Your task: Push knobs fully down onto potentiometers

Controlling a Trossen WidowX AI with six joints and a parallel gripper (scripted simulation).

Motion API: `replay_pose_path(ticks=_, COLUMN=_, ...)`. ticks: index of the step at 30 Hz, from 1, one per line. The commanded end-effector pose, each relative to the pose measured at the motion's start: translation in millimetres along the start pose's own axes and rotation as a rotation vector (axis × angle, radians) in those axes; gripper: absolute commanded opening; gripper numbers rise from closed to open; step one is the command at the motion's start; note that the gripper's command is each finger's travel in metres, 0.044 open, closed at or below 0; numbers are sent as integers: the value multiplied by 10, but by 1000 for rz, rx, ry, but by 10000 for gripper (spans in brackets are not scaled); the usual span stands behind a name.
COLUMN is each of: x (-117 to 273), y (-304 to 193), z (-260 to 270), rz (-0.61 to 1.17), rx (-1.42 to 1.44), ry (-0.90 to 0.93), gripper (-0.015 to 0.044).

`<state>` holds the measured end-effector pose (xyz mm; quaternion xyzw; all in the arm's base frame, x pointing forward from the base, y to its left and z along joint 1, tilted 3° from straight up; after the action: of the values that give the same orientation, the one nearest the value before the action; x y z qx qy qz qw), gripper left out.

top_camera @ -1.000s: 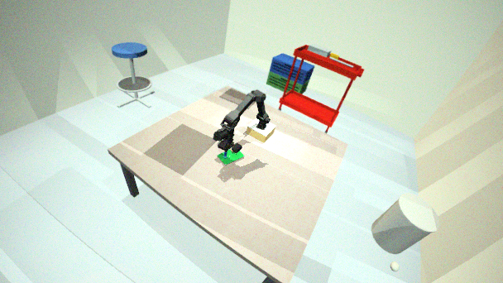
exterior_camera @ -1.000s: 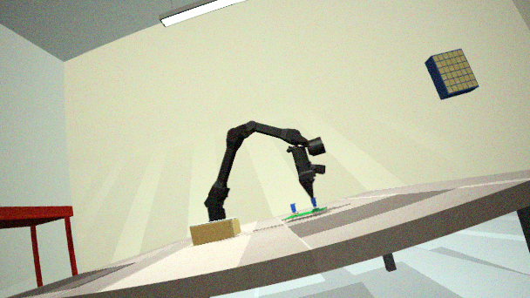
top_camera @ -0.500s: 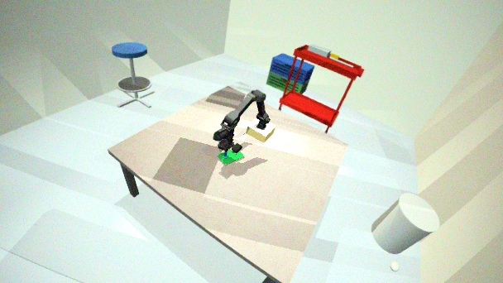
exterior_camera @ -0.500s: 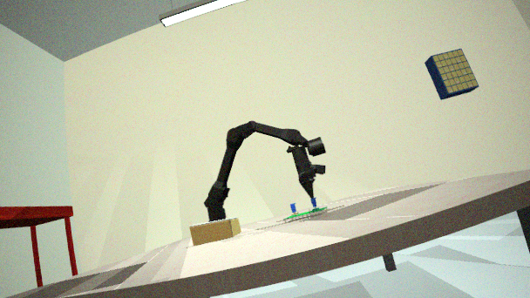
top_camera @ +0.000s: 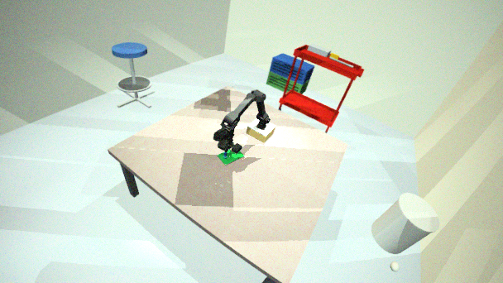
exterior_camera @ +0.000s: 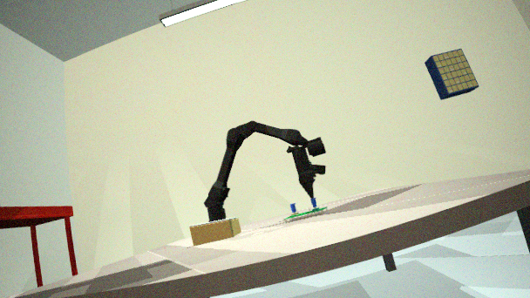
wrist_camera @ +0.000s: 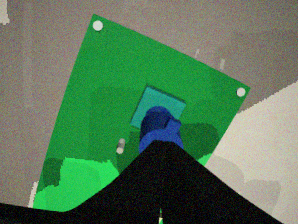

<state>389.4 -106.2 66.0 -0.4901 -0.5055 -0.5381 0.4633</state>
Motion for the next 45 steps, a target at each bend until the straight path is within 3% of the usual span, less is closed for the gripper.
replay_pose_path(ticks=1, x=-62, y=16, z=1, rz=1, rx=-3, ry=2, gripper=0)
replay_pose_path(ticks=28, x=-73, y=16, z=1, rz=1, rx=-3, ry=2, gripper=0)
replay_pose_path(ticks=45, x=161, y=18, z=0, rz=1, rx=-3, ry=2, gripper=0)
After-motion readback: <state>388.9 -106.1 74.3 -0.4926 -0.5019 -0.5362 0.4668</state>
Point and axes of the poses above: the point midway between the two fingers, 35 mm back from their tips, its own x axis back along the fingers, its own z axis across the jaws, y = z × x, the point moved 1 cm from there along x, back along the fingers, and after that the axes turned 7 degrees about x, right-handed, at the moved point
